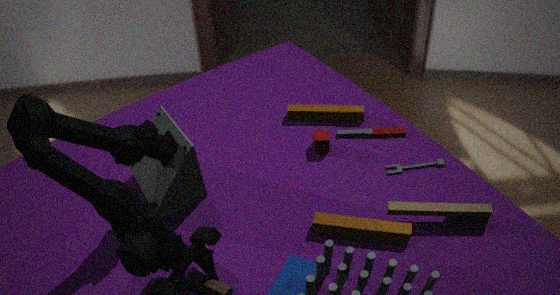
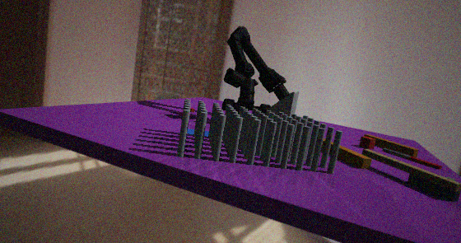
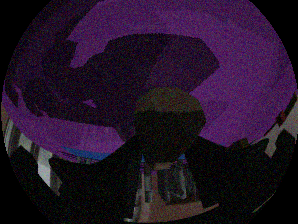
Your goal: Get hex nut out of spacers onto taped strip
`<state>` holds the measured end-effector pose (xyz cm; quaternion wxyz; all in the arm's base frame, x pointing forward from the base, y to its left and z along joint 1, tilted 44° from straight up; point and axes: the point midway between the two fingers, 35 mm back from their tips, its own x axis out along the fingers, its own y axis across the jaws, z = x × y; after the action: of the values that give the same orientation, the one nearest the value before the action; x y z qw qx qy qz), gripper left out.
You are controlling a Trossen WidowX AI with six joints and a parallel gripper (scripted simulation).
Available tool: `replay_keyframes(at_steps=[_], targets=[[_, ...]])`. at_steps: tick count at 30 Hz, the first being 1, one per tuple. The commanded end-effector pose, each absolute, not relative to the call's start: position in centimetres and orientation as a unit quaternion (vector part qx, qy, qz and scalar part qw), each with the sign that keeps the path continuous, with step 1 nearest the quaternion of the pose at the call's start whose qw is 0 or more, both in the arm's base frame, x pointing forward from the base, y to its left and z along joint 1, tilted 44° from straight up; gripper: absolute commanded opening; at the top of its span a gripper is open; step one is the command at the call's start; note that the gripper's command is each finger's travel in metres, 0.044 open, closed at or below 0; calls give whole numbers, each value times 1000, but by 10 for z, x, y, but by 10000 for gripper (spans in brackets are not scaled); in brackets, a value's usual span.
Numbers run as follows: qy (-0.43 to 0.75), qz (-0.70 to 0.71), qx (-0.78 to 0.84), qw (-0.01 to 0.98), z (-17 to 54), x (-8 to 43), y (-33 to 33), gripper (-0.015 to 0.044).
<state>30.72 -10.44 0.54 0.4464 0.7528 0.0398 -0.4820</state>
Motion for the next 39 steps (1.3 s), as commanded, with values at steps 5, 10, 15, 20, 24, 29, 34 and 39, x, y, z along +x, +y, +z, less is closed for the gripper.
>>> replay_keyframes(at_steps=[5, 10, 15, 20, 24, 29, 34, 39], targets=[[43, -482, 753, 447, 6, 302, -105, 0], [43, -482, 753, 447, 7, 300, -106, 0], [43, -482, 753, 447, 8, 297, -108, 0], [43, -482, 752, 447, 9, 295, -109, 0], [43, -482, 752, 447, 10, 293, -110, 0], [43, -482, 752, 447, 11, 291, -111, 0], [43, -482, 752, 447, 12, 288, -112, 0], [43, -482, 752, 447, 12, 286, -113, 0]])
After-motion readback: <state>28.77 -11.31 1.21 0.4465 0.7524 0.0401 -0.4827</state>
